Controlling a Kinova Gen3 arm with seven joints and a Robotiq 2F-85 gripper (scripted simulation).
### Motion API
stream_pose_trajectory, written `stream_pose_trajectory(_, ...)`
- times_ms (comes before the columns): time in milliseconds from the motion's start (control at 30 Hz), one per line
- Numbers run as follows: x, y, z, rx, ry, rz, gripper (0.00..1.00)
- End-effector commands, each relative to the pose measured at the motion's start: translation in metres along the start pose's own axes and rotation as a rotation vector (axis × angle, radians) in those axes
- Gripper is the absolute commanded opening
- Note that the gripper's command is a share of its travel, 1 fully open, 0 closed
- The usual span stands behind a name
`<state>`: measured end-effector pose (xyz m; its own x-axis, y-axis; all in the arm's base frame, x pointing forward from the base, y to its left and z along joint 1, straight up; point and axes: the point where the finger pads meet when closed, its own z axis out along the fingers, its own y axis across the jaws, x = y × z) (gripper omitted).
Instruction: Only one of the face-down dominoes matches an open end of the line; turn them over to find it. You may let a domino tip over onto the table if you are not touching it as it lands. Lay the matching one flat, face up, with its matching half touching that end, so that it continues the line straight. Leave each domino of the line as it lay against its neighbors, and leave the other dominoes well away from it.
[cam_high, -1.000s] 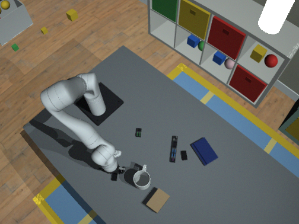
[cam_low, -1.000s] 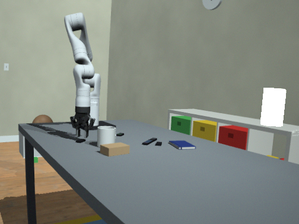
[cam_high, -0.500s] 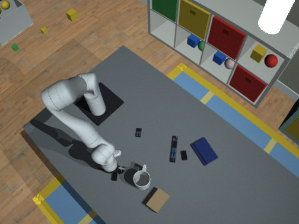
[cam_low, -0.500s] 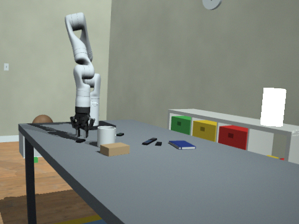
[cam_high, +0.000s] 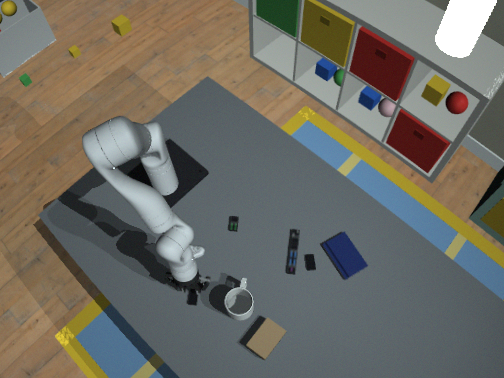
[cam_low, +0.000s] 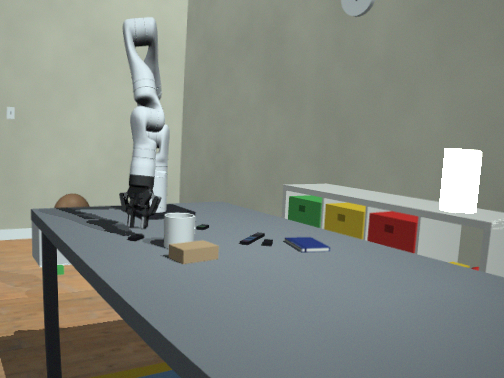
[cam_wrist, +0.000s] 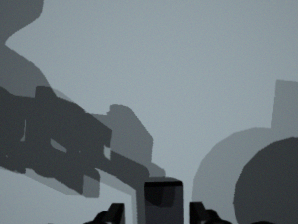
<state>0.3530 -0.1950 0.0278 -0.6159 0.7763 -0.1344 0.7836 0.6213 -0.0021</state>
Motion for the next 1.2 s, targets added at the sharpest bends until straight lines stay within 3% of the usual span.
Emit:
stream_pose_trajectory(0, 0.0, 0.005, -0.001, -0.005, -0.011, -0.01, 0.47)
stream_pose_trajectory(533, 0.005, 0.004, 0.025, -0.001, -0.006, -0.01, 0.47)
stream_pose_trajectory(1167, 0.005, 0.004, 0.028, -0.001, -0.006, -0.01, 0.47)
